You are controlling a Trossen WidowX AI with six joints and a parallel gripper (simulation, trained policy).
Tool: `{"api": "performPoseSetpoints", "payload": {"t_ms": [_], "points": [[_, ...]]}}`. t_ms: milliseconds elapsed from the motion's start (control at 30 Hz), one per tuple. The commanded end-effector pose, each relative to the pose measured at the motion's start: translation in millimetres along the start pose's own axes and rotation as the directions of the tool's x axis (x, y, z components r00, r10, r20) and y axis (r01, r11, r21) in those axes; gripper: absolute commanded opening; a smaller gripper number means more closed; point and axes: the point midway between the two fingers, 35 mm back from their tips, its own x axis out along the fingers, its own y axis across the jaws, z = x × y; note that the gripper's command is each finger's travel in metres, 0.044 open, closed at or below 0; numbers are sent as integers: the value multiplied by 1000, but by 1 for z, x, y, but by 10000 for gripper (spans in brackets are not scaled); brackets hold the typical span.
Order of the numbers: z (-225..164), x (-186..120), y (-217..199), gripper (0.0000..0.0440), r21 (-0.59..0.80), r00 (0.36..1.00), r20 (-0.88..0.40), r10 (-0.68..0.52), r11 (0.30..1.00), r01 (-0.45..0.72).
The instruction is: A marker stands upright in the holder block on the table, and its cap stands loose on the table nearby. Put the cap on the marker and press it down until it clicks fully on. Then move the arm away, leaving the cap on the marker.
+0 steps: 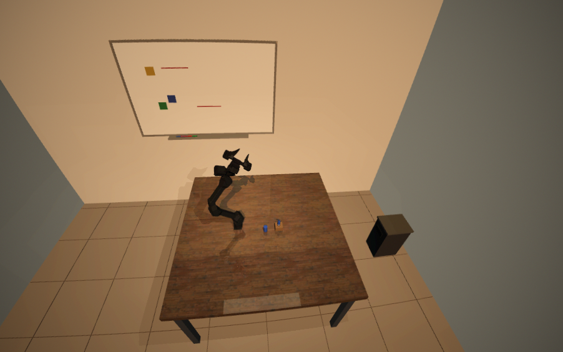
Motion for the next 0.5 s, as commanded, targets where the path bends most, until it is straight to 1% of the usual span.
{"api": "performPoseSetpoints", "payload": {"t_ms": [0,467], "points": [[-5,-2,-10,305,3,999,-24,-45,999,45],[-22,-10,-41,310,2,978,-107,-181,983,183]]}}
